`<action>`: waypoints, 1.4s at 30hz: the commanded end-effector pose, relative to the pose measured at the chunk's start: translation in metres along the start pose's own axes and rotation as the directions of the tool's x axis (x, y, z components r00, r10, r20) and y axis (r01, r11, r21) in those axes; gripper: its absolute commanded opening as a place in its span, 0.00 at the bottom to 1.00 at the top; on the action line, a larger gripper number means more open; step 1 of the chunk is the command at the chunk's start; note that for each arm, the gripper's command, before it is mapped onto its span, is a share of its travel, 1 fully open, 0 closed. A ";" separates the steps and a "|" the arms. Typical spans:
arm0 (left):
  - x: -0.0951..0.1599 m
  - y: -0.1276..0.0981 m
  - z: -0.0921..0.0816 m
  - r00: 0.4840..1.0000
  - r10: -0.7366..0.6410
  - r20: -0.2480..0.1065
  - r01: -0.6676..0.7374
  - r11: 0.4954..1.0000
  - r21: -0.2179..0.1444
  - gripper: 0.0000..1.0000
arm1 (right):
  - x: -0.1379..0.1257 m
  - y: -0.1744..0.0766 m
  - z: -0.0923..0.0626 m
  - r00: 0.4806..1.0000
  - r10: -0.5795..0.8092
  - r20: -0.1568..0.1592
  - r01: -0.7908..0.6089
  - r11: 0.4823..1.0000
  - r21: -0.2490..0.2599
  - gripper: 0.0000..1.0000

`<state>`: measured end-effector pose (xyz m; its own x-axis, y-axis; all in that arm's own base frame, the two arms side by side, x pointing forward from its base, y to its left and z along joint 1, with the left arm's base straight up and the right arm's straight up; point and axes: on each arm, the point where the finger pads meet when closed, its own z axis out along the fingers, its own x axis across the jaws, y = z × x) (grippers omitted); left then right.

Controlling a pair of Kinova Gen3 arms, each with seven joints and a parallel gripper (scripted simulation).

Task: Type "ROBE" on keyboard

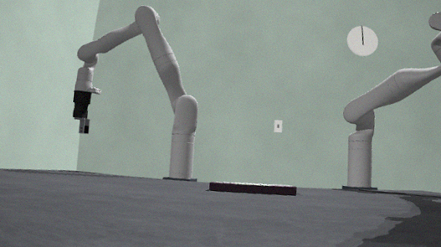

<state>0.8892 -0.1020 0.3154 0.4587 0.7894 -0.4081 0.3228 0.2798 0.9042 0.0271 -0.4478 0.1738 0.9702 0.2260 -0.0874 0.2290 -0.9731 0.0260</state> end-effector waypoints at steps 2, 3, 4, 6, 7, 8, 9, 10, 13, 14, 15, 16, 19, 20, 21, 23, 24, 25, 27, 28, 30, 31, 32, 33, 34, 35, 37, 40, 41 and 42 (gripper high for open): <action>-0.001 0.002 0.000 1.000 0.002 0.001 -0.002 1.000 -0.002 1.00 | -0.008 -0.008 -0.001 0.998 0.063 -0.023 -0.063 0.998 0.010 1.00; -0.001 0.002 0.000 1.000 0.002 0.001 -0.002 1.000 -0.002 1.00 | -0.010 -0.011 -0.002 0.996 0.088 -0.031 -0.088 0.996 0.015 1.00; -0.001 0.002 0.000 1.000 0.002 0.001 -0.002 1.000 -0.002 1.00 | -0.013 -0.014 -0.002 0.993 0.111 -0.038 -0.110 0.994 0.019 1.00; -0.001 0.002 0.000 1.000 0.002 0.001 -0.002 1.000 -0.002 1.00 | -0.017 -0.018 -0.003 0.987 0.150 -0.051 -0.148 0.989 0.027 1.00; -0.001 0.002 0.000 1.000 0.002 0.001 -0.002 1.000 -0.002 1.00 | -0.018 -0.020 -0.004 0.985 0.166 -0.056 -0.164 0.986 0.030 1.00; -0.001 0.002 0.000 1.000 0.002 0.001 -0.002 1.000 -0.002 1.00 | -0.019 -0.022 -0.004 0.982 0.180 -0.061 -0.178 0.983 0.033 1.00; -0.001 0.002 0.000 1.000 0.002 0.001 -0.002 1.000 -0.002 1.00 | -0.021 -0.024 -0.004 0.979 0.192 -0.065 -0.190 0.981 0.036 1.00; -0.001 0.002 0.000 1.000 0.002 0.001 -0.002 1.000 -0.002 1.00 | -0.022 -0.025 -0.004 0.977 0.203 -0.068 -0.200 0.979 0.038 1.00; -0.001 0.002 0.000 1.000 0.002 0.001 -0.002 1.000 -0.002 1.00 | -0.023 -0.027 -0.005 0.972 0.224 -0.075 -0.221 0.974 0.043 1.00; -0.001 0.002 0.000 1.000 0.002 0.001 -0.002 1.000 -0.002 1.00 | -0.024 -0.028 -0.005 0.971 0.228 -0.076 -0.225 0.973 0.044 1.00; -0.001 0.002 0.000 1.000 0.002 0.001 -0.002 1.000 -0.002 1.00 | -0.024 -0.028 -0.005 0.970 0.231 -0.077 -0.228 0.973 0.045 1.00; -0.001 0.002 0.000 1.000 0.002 0.001 -0.002 1.000 -0.002 1.00 | -0.024 -0.029 -0.005 0.969 0.233 -0.078 -0.230 0.972 0.045 1.00; -0.001 0.002 0.000 1.000 0.002 0.001 -0.002 1.000 -0.002 1.00 | -0.024 -0.029 -0.005 0.969 0.235 -0.079 -0.232 0.972 0.045 1.00; -0.001 0.002 0.000 1.000 0.002 0.001 -0.002 1.000 -0.002 1.00 | -0.024 -0.029 -0.005 0.969 0.235 -0.079 -0.232 0.972 0.046 1.00; -0.001 0.002 0.000 1.000 0.002 0.001 -0.002 1.000 -0.002 1.00 | -0.024 -0.029 -0.005 0.969 0.235 -0.079 -0.232 0.972 0.046 1.00; -0.001 0.002 0.000 1.000 0.002 0.001 -0.002 1.000 -0.002 1.00 | -0.024 -0.029 -0.005 0.969 0.235 -0.079 -0.232 0.972 0.046 1.00; -0.001 0.002 0.000 1.000 0.002 0.001 -0.002 1.000 -0.002 0.00 | -0.024 -0.029 -0.005 0.969 0.235 -0.079 -0.232 0.972 0.046 1.00; -0.001 0.002 0.000 1.000 0.002 0.001 -0.002 1.000 -0.002 0.00 | -0.024 -0.029 -0.005 0.969 0.235 -0.079 -0.232 0.972 0.046 1.00; -0.001 0.002 0.000 1.000 0.001 0.000 -0.001 1.000 -0.002 0.00 | -0.024 -0.029 -0.005 0.969 0.235 -0.079 -0.232 0.972 0.046 1.00; -0.001 0.002 0.000 1.000 0.001 0.000 -0.001 1.000 -0.002 0.00 | -0.024 -0.029 -0.005 0.969 0.235 -0.079 -0.232 0.972 0.046 1.00; -0.002 0.001 0.001 1.000 0.000 0.000 0.000 1.000 -0.001 0.00 | -0.024 -0.029 -0.005 0.969 0.235 -0.079 -0.232 0.972 0.046 1.00; -0.003 0.001 0.001 1.000 -0.001 -0.001 0.001 1.000 -0.001 0.00 | -0.024 -0.029 -0.005 0.969 0.235 -0.079 -0.232 0.972 0.046 1.00; -0.004 0.001 0.002 1.000 -0.003 -0.002 0.003 1.000 0.000 0.00 | -0.024 -0.029 -0.005 0.969 0.235 -0.079 -0.232 0.972 0.046 1.00; -0.005 0.000 0.002 1.000 -0.004 -0.002 0.004 1.000 0.000 0.00 | -0.024 -0.029 -0.005 0.969 0.235 -0.079 -0.232 0.972 0.046 1.00; -0.006 0.000 0.003 1.000 -0.006 -0.003 0.006 1.000 0.001 0.00 | -0.024 -0.029 -0.005 0.969 0.235 -0.079 -0.232 0.972 0.046 1.00; -0.006 0.000 0.003 1.000 -0.006 -0.003 0.006 1.000 0.001 0.00 | -0.024 -0.029 -0.005 0.969 0.235 -0.079 -0.232 0.972 0.046 1.00; -0.007 -0.001 0.004 1.000 -0.008 -0.005 0.008 1.000 0.001 0.00 | -0.024 -0.029 -0.005 0.969 0.235 -0.079 -0.232 0.972 0.046 1.00; -0.013 -0.003 0.008 1.000 -0.016 -0.009 0.016 1.000 0.005 0.00 | -0.024 -0.029 -0.005 0.969 0.235 -0.079 -0.232 0.972 0.046 1.00; -0.015 -0.004 0.009 1.000 -0.019 -0.011 0.019 1.000 0.006 0.00 | -0.024 -0.029 -0.005 0.969 0.235 -0.079 -0.232 0.972 0.046 1.00; -0.018 -0.005 0.011 1.000 -0.023 -0.013 0.023 1.000 0.008 0.00 | -0.024 -0.029 -0.005 0.969 0.235 -0.079 -0.232 0.972 0.046 1.00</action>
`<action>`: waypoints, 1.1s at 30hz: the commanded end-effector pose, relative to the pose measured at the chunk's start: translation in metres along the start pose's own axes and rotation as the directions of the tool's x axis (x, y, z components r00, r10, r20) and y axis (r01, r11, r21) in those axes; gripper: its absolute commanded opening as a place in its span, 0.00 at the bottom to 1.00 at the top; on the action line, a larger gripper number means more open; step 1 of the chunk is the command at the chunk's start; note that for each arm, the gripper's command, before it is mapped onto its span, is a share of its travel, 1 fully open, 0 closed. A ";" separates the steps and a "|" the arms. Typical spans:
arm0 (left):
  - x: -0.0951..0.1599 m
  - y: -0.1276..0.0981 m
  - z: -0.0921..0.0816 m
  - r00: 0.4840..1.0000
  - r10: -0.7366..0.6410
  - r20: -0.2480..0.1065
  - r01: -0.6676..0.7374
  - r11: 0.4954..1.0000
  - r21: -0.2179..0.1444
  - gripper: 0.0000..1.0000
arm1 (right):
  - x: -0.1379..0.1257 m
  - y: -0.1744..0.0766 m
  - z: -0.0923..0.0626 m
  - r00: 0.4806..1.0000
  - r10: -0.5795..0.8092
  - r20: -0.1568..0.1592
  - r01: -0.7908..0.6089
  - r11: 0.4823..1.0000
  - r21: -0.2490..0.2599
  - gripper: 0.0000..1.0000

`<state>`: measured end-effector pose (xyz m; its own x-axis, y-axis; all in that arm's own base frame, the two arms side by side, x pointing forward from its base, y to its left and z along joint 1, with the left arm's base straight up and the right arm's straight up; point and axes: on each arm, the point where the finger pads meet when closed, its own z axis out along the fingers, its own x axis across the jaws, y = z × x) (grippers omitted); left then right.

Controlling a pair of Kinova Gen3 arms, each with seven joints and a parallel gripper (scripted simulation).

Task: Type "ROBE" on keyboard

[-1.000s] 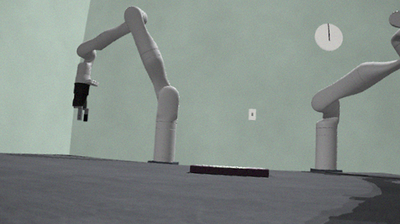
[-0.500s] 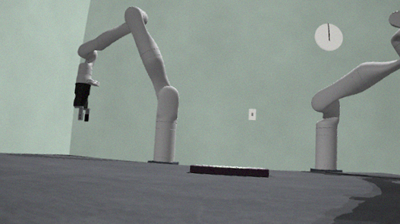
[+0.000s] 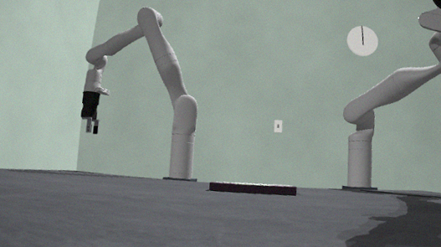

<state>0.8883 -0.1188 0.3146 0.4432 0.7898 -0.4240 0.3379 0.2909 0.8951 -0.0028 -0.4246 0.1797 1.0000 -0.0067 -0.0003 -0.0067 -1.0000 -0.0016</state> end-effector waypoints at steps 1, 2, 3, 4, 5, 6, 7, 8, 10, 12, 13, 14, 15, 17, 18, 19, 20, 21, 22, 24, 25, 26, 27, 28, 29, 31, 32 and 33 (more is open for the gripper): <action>-0.007 -0.001 0.004 1.000 -0.008 -0.005 0.008 1.000 0.002 0.00 | 0.000 0.000 -0.001 1.000 0.000 0.000 0.000 1.000 -0.002 1.00; -0.011 -0.003 0.005 1.000 -0.012 -0.008 0.012 1.000 0.004 0.00 | 0.000 0.000 -0.001 1.000 0.000 0.000 0.000 1.000 -0.002 1.00; -0.014 -0.005 0.007 1.000 -0.017 -0.011 0.017 1.000 0.007 0.00 | 0.000 0.000 -0.001 1.000 0.000 0.000 0.000 1.000 -0.002 1.00; -0.017 -0.007 0.009 1.000 -0.022 -0.014 0.022 1.000 0.010 0.00 | 0.000 0.000 -0.001 1.000 0.000 0.000 0.000 1.000 -0.002 1.00; -0.021 -0.009 0.011 0.999 -0.027 -0.018 0.027 1.000 0.013 0.00 | 0.000 0.000 -0.001 1.000 0.000 0.000 0.000 1.000 -0.002 1.00; -0.025 -0.011 0.013 0.999 -0.032 -0.022 0.033 0.999 0.016 0.00 | 0.000 0.000 -0.001 1.000 0.000 0.000 0.000 1.000 -0.002 1.00; -0.029 -0.014 0.016 0.999 -0.038 -0.026 0.039 0.999 0.020 0.00 | 0.000 0.000 -0.001 1.000 0.000 0.000 0.000 1.000 -0.002 1.00; -0.034 -0.017 0.018 0.999 -0.044 -0.031 0.045 0.999 0.024 0.00 | 0.000 0.000 -0.001 1.000 0.000 0.000 0.000 1.000 -0.002 1.00; -0.039 -0.020 0.020 0.998 -0.050 -0.036 0.052 0.998 0.029 0.00 | 0.000 0.000 -0.001 1.000 0.000 0.000 0.000 1.000 -0.002 1.00; -0.043 -0.023 0.022 0.998 -0.057 -0.042 0.058 0.998 0.034 0.00 | 0.000 0.000 -0.001 1.000 0.000 0.000 0.000 1.000 -0.002 1.00; -0.049 -0.027 0.024 0.997 -0.063 -0.048 0.065 0.997 0.040 0.00 | 0.000 0.000 -0.001 1.000 0.000 0.000 0.000 1.000 -0.002 1.00; -0.054 -0.031 0.027 0.996 -0.070 -0.054 0.072 0.996 0.046 0.00 | 0.000 0.000 -0.001 1.000 0.000 0.000 0.000 1.000 -0.002 1.00; -0.059 -0.036 0.029 0.995 -0.077 -0.061 0.080 0.995 0.053 0.00 | 0.000 0.000 -0.001 1.000 0.000 0.000 0.000 1.000 -0.002 1.00; -0.071 -0.045 0.033 0.993 -0.090 -0.077 0.095 0.993 0.067 0.00 | 0.000 0.000 -0.001 1.000 0.000 0.000 0.000 1.000 -0.002 1.00; -0.075 -0.049 0.034 0.992 -0.095 -0.083 0.101 0.992 0.074 0.00 | 0.000 0.000 -0.001 1.000 0.000 0.000 0.000 1.000 -0.002 1.00; -0.079 -0.053 0.035 0.991 -0.099 -0.089 0.106 0.991 0.079 0.00 | 0.000 0.000 -0.001 1.000 0.000 0.000 0.000 1.000 -0.002 1.00; -0.084 -0.058 0.036 0.990 -0.104 -0.097 0.113 0.990 0.087 0.00 | 0.000 0.000 -0.001 1.000 0.000 0.000 0.000 1.000 -0.002 1.00; -0.089 -0.063 0.037 0.989 -0.109 -0.104 0.118 0.989 0.094 0.00 | 0.000 0.000 -0.001 1.000 0.000 0.000 0.000 1.000 -0.002 1.00; -0.093 -0.067 0.038 0.987 -0.113 -0.111 0.124 0.987 0.101 0.00 | 0.000 0.000 -0.001 1.000 0.000 0.000 0.000 1.000 -0.002 1.00; -0.102 -0.076 0.040 0.985 -0.120 -0.125 0.135 0.984 0.115 0.00 | 0.000 0.000 -0.001 1.000 0.000 0.000 0.000 1.000 -0.002 1.00; -0.107 -0.081 0.040 0.983 -0.123 -0.133 0.140 0.983 0.123 0.00 | 0.000 0.000 -0.001 1.000 0.000 0.000 0.000 1.000 -0.002 1.00; -0.111 -0.086 0.040 0.982 -0.126 -0.140 0.145 0.981 0.130 0.00 | 0.000 0.000 -0.001 1.000 0.000 0.000 0.000 1.000 -0.002 1.00; -0.111 -0.086 0.040 0.982 -0.126 -0.140 0.145 0.981 0.130 0.00 | 0.000 0.000 -0.001 1.000 0.000 0.000 0.000 1.000 -0.002 1.00; -0.111 -0.086 0.040 0.982 -0.126 -0.140 0.145 0.981 0.130 0.00 | 0.000 0.000 -0.001 1.000 0.000 0.000 0.000 1.000 -0.002 1.00; -0.117 -0.094 0.041 0.980 -0.130 -0.152 0.152 0.978 0.142 0.00 | 0.000 0.000 -0.001 1.000 0.000 0.000 0.000 1.000 -0.002 1.00; -0.125 -0.103 0.041 0.977 -0.135 -0.167 0.161 0.974 0.157 0.00 | 0.000 0.000 -0.001 1.000 0.000 0.000 0.000 1.000 -0.002 1.00; -0.129 -0.107 0.040 0.975 -0.136 -0.174 0.165 0.973 0.164 0.00 | 0.000 0.000 -0.001 1.000 0.000 0.000 0.000 1.000 -0.002 1.00; -0.134 -0.113 0.040 0.973 -0.138 -0.183 0.170 0.970 0.174 0.00 | 0.000 0.000 -0.001 1.000 0.000 0.000 0.000 1.000 -0.002 1.00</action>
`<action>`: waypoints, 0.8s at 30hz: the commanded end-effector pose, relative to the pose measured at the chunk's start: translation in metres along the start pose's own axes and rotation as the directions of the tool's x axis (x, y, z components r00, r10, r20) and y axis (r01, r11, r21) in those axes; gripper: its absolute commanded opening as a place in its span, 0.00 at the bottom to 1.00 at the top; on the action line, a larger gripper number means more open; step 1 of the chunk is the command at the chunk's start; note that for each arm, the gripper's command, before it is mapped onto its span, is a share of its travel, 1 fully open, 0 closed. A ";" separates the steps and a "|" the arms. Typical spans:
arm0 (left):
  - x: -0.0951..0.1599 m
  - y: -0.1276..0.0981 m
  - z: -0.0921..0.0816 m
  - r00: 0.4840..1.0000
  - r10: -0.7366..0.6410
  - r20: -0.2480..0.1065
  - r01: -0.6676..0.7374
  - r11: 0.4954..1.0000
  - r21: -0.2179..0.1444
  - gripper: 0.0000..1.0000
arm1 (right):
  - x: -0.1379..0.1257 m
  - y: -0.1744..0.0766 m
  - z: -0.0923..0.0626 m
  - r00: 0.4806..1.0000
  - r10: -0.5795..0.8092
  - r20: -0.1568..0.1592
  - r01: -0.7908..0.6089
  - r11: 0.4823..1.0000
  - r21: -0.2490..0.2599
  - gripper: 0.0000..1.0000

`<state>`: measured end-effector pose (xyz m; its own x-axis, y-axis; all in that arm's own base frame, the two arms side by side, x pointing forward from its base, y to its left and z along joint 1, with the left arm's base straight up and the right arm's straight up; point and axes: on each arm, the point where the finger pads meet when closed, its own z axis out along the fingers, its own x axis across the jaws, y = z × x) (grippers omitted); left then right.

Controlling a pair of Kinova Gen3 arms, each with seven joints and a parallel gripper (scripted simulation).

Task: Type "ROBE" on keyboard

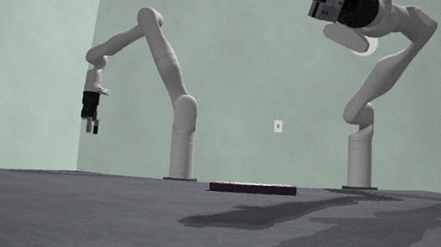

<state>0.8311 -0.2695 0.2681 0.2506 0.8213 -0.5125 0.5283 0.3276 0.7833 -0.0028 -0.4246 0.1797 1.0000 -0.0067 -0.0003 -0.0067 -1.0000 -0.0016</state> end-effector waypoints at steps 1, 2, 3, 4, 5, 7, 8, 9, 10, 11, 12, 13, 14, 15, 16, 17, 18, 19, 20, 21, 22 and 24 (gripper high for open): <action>-0.011 -0.016 0.000 1.000 -0.009 -0.026 0.009 0.999 0.031 0.00 | 0.000 0.000 -0.001 1.000 0.000 0.000 0.000 1.000 -0.002 1.00; -0.013 -0.021 -0.001 0.999 -0.011 -0.032 0.012 0.999 0.038 0.00 | 0.000 0.000 -0.001 1.000 0.000 0.000 0.000 1.000 -0.002 1.00; -0.016 -0.026 -0.001 0.999 -0.013 -0.040 0.015 0.999 0.047 0.00 | 0.000 0.000 -0.001 1.000 0.000 0.000 0.000 1.000 -0.002 1.00; -0.019 -0.032 -0.001 0.999 -0.014 -0.048 0.017 0.998 0.057 0.00 | 0.000 0.000 -0.001 1.000 0.000 0.000 0.000 1.000 -0.002 1.00; -0.022 -0.038 -0.002 0.998 -0.016 -0.056 0.020 0.998 0.065 0.00 | 0.000 0.000 -0.001 1.000 0.000 0.000 0.000 1.000 -0.002 1.00; -0.027 -0.049 -0.003 0.997 -0.018 -0.072 0.024 0.996 0.083 0.00 | 0.000 0.000 -0.001 1.000 0.000 0.000 0.000 1.000 -0.002 1.00; -0.029 -0.055 -0.004 0.997 -0.019 -0.080 0.026 0.995 0.092 0.00 | 0.000 0.000 -0.001 1.000 0.000 0.000 0.000 1.000 -0.002 1.00; -0.032 -0.061 -0.005 0.996 -0.019 -0.088 0.028 0.995 0.101 0.00 | 0.000 0.000 -0.001 1.000 0.000 0.000 0.000 1.000 -0.002 1.00; -0.034 -0.066 -0.006 0.995 -0.019 -0.096 0.030 0.993 0.110 0.00 | 0.000 0.000 -0.001 1.000 0.000 0.000 0.000 1.000 -0.002 1.00; -0.034 -0.066 -0.006 0.995 -0.019 -0.096 0.030 0.993 0.110 0.00 | 0.000 0.000 -0.001 1.000 0.000 0.000 0.000 1.000 -0.002 1.00; -0.034 -0.066 -0.006 0.995 -0.019 -0.096 0.030 0.993 0.110 0.00 | 0.000 0.000 -0.001 1.000 0.000 0.000 0.000 1.000 -0.002 1.00; -0.038 -0.077 -0.009 0.994 -0.019 -0.112 0.033 0.991 0.127 0.00 | 0.000 0.000 -0.001 1.000 0.000 0.000 0.000 1.000 -0.002 1.00; -0.041 -0.085 -0.011 0.992 -0.018 -0.123 0.035 0.990 0.139 0.00 | 0.000 0.000 -0.001 1.000 0.000 0.000 0.000 1.000 -0.002 1.00; -0.042 -0.087 -0.011 0.992 -0.017 -0.126 0.035 0.989 0.143 0.00 | 0.000 0.000 -0.001 1.000 0.000 0.000 0.000 1.000 -0.002 1.00; -0.044 -0.093 -0.013 0.991 -0.016 -0.134 0.037 0.988 0.151 0.00 | 0.000 0.000 -0.001 1.000 0.000 0.000 0.000 1.000 -0.002 1.00; -0.046 -0.100 -0.015 0.989 -0.015 -0.144 0.038 0.986 0.162 0.00 | 0.000 0.000 -0.001 1.000 0.000 0.000 0.000 1.000 -0.002 1.00; -0.048 -0.105 -0.017 0.988 -0.013 -0.152 0.039 0.984 0.171 0.00 | 0.000 0.000 -0.001 1.000 0.000 0.000 0.000 1.000 -0.002 1.00; -0.050 -0.111 -0.018 0.987 -0.011 -0.160 0.040 0.983 0.180 0.00 | 0.000 0.000 -0.001 1.000 0.000 0.000 0.000 1.000 -0.002 1.00; -0.052 -0.117 -0.020 0.986 -0.009 -0.169 0.041 0.981 0.189 0.00 | 0.000 0.000 -0.001 1.000 0.000 0.000 0.000 1.000 -0.002 1.00; -0.054 -0.123 -0.023 0.984 -0.006 -0.178 0.042 0.979 0.199 0.00 | 0.000 0.000 -0.001 1.000 0.000 0.000 0.000 1.000 -0.002 1.00; -0.055 -0.129 -0.025 0.983 -0.004 -0.186 0.043 0.977 0.208 0.00 | 0.000 0.000 -0.001 1.000 0.000 0.000 0.000 1.000 -0.002 1.00; -0.058 -0.140 -0.030 0.979 0.003 -0.203 0.044 0.973 0.227 0.00 | 0.000 0.000 -0.001 1.000 0.000 0.000 0.000 1.000 -0.002 1.00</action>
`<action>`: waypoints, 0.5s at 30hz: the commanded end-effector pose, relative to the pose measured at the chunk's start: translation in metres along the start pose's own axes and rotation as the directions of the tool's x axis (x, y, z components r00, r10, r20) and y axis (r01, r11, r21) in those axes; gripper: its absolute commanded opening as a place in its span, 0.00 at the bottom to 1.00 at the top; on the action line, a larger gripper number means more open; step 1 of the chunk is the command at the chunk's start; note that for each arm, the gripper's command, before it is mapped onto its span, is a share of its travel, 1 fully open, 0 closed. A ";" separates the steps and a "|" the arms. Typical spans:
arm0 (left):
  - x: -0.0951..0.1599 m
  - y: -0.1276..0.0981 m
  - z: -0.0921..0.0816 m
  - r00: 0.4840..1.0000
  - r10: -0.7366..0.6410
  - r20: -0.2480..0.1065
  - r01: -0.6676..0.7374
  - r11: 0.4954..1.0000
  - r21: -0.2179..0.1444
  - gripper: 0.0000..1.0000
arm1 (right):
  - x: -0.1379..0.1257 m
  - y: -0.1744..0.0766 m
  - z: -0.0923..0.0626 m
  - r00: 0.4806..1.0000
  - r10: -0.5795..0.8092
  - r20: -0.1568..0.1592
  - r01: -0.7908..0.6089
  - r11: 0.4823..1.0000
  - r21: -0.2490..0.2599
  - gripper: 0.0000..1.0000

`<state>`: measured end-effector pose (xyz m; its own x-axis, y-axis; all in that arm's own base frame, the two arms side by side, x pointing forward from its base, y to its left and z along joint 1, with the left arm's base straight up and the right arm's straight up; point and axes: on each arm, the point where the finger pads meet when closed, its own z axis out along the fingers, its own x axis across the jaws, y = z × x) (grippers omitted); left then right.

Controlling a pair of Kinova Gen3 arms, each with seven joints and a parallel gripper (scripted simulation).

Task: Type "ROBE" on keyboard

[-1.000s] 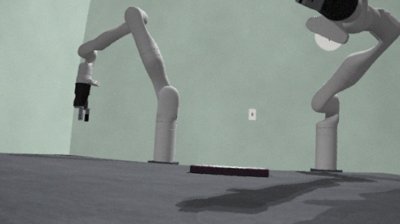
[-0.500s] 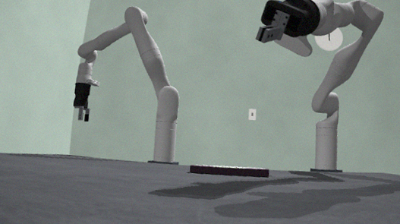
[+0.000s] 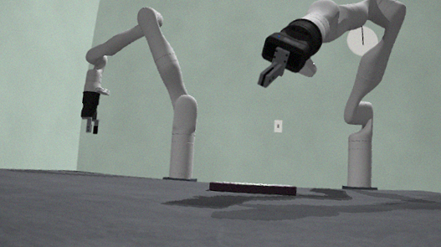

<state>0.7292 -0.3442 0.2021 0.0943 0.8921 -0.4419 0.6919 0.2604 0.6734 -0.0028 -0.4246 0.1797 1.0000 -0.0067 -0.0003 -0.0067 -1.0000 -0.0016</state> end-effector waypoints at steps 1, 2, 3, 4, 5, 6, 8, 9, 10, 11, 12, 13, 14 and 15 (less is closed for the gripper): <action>-0.005 -0.018 -0.005 1.000 0.005 -0.030 -0.004 0.999 0.035 0.00 | 0.000 0.000 -0.001 1.000 0.000 0.000 0.000 1.000 -0.002 1.00; -0.006 -0.024 -0.007 0.999 0.007 -0.039 -0.005 0.999 0.045 0.00 | 0.000 0.000 -0.001 1.000 0.000 0.000 0.000 1.000 -0.002 1.00; -0.007 -0.031 -0.009 0.999 0.009 -0.049 -0.006 0.998 0.055 0.00 | 0.000 0.000 -0.001 1.000 0.000 0.000 0.000 1.000 -0.002 1.00; -0.007 -0.031 -0.009 0.999 0.009 -0.049 -0.006 0.998 0.055 0.00 | 0.000 0.000 -0.001 1.000 0.000 0.000 0.000 1.000 -0.002 1.00; -0.007 -0.031 -0.009 0.999 0.009 -0.049 -0.006 0.998 0.055 0.00 | 0.000 0.000 -0.001 1.000 0.000 0.000 0.000 1.000 -0.002 1.00; -0.008 -0.042 -0.012 0.998 0.014 -0.066 -0.009 0.997 0.072 0.00 | 0.000 0.000 -0.001 1.000 0.000 0.000 0.000 1.000 -0.002 1.00; -0.009 -0.054 -0.016 0.996 0.020 -0.084 -0.012 0.996 0.091 0.00 | 0.000 0.000 -0.001 1.000 0.000 0.000 0.000 1.000 -0.002 1.00; -0.009 -0.061 -0.019 0.995 0.024 -0.095 -0.014 0.995 0.101 0.00 | 0.000 0.000 -0.001 1.000 0.000 0.000 0.000 1.000 -0.002 1.00; -0.010 -0.068 -0.021 0.994 0.029 -0.107 -0.017 0.993 0.113 0.00 | 0.000 0.000 -0.001 1.000 0.000 0.000 0.000 1.000 -0.002 1.00; -0.010 -0.074 -0.024 0.993 0.033 -0.116 -0.018 0.992 0.122 0.00 | 0.000 0.000 -0.001 1.000 0.000 0.000 0.000 1.000 -0.002 1.00; -0.010 -0.081 -0.026 0.991 0.037 -0.126 -0.020 0.991 0.132 0.00 | 0.000 0.000 -0.001 1.000 0.000 0.000 0.000 1.000 -0.002 1.00; -0.010 -0.087 -0.029 0.990 0.042 -0.136 -0.023 0.990 0.143 0.00 | 0.000 0.000 -0.001 1.000 0.000 0.000 0.000 1.000 -0.002 1.00; -0.010 -0.094 -0.032 0.988 0.048 -0.147 -0.025 0.988 0.153 0.00 | 0.000 0.000 -0.001 1.000 0.000 0.000 0.000 1.000 -0.002 1.00; -0.010 -0.100 -0.035 0.986 0.053 -0.157 -0.027 0.986 0.163 0.00 | 0.000 0.000 -0.001 1.000 0.000 0.000 0.000 1.000 -0.002 1.00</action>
<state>0.6458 -0.3649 0.1631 0.0248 0.9450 -0.3261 0.7860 0.1831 0.5905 -0.0028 -0.4246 0.1797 1.0000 -0.0067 -0.0003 -0.0067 -1.0000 -0.0016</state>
